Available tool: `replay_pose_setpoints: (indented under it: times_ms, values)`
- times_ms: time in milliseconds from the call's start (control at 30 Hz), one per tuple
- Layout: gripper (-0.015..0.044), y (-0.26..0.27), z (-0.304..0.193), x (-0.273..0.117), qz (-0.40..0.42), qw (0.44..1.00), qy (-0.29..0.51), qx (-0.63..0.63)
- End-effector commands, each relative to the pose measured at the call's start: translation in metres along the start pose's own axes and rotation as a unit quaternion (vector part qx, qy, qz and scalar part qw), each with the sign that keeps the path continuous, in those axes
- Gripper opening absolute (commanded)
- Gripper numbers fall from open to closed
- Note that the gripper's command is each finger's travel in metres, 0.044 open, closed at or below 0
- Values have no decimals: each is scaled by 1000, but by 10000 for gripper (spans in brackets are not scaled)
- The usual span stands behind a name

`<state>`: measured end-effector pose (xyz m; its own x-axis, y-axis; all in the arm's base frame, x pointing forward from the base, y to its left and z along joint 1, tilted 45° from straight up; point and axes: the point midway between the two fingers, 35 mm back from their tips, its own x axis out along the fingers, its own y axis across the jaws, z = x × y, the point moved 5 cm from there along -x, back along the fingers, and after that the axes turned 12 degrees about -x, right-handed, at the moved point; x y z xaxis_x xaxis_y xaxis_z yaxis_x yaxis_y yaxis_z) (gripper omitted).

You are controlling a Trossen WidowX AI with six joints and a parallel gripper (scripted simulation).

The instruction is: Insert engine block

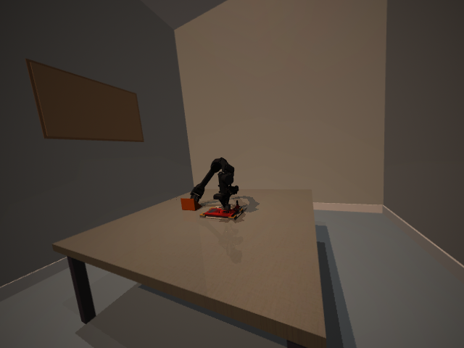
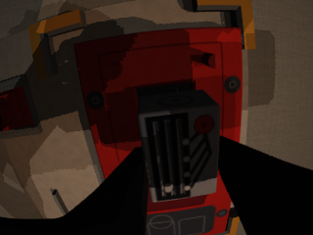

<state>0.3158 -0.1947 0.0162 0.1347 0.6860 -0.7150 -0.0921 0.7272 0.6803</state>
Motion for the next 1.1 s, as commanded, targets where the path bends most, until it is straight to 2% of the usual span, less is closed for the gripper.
replay_pose_setpoints:
  times_ms: [0,1067]
  values:
    - [158,0,-1,1,0,1000,1,5]
    - [158,0,-1,7,0,1000,1,4]
